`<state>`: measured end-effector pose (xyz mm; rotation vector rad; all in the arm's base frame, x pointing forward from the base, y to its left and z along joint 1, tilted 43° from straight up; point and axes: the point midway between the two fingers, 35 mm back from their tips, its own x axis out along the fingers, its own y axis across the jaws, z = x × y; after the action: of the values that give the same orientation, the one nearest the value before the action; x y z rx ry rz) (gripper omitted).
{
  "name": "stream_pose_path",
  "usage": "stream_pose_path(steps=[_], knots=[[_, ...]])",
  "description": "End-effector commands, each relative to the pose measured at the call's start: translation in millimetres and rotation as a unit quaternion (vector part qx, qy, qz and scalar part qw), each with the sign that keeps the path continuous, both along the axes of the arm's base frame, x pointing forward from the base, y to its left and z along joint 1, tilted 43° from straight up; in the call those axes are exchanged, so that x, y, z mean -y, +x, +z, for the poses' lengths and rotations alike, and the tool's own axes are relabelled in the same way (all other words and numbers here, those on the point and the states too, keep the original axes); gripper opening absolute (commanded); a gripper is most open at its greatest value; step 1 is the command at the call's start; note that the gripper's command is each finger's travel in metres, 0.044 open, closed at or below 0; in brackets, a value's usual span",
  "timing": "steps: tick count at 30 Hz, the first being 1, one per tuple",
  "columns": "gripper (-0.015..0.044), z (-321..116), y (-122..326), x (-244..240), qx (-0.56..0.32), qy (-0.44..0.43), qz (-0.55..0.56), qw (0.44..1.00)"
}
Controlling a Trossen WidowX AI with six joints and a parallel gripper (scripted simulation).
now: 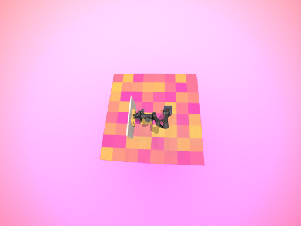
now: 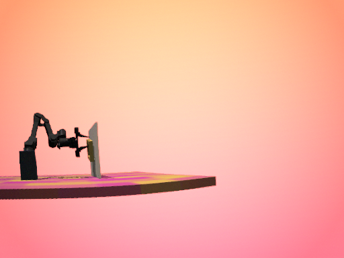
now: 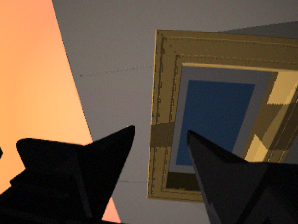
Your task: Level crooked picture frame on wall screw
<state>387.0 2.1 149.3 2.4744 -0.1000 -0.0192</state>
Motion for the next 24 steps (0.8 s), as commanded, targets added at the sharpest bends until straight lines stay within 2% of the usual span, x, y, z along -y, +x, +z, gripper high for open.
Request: stream_pose_path(steps=[1,6,13,15,24], knots=[[0.0234,-0.3,0.5,-0.8,-0.001,-0.002,0.002,1.000],[0.0103,-0.3,0.5,-0.8,-0.001,-0.002,0.002,1.000],[0.0056,-0.3,0.5,-0.8,-0.001,-0.002,0.002,1.000],[0.0003,-0.3,0.5,-0.8,-0.001,-0.002,0.002,1.000],[0.0000,0.0,0.3,-0.3,-0.001,-0.002,0.002,1.000]])
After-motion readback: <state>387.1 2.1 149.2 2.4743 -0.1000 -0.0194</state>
